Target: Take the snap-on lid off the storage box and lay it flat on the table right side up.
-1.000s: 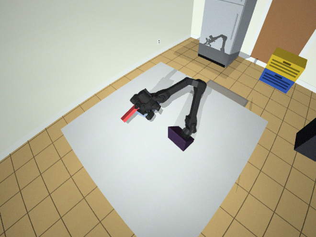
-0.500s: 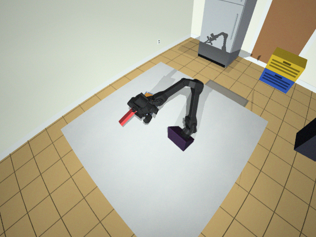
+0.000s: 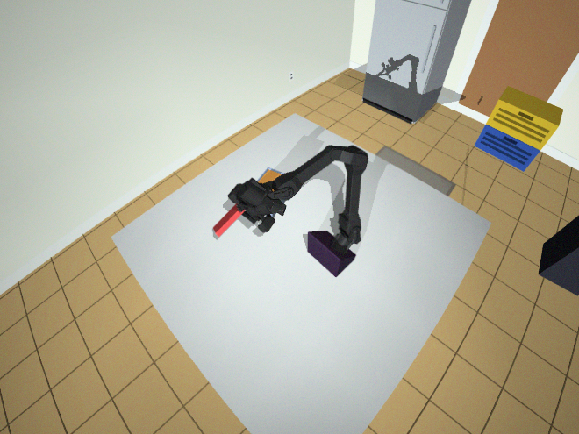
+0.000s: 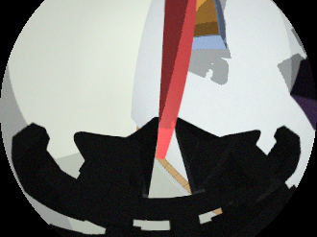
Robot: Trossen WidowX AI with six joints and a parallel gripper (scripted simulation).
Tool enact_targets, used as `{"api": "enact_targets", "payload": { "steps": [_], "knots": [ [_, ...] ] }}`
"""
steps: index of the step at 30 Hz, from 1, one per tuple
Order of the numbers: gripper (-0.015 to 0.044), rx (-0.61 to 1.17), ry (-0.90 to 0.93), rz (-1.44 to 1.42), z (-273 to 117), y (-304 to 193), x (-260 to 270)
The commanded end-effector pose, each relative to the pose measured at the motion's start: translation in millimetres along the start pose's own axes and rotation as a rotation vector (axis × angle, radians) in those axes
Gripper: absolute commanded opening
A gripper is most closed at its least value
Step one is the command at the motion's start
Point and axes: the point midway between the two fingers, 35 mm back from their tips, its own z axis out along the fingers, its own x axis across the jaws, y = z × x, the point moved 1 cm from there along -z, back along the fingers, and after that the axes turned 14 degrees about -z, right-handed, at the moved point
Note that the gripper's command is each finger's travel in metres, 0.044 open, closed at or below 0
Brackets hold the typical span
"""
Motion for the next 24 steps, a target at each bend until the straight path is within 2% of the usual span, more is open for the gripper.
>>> {"api": "enact_targets", "payload": {
  "steps": [1, 24],
  "knots": [
    [0.0000, -0.004, 0.009, 0.009, -2, -9, 6],
    [0.0000, -0.002, 0.010, 0.011, -3, -54, 16]
  ]
}}
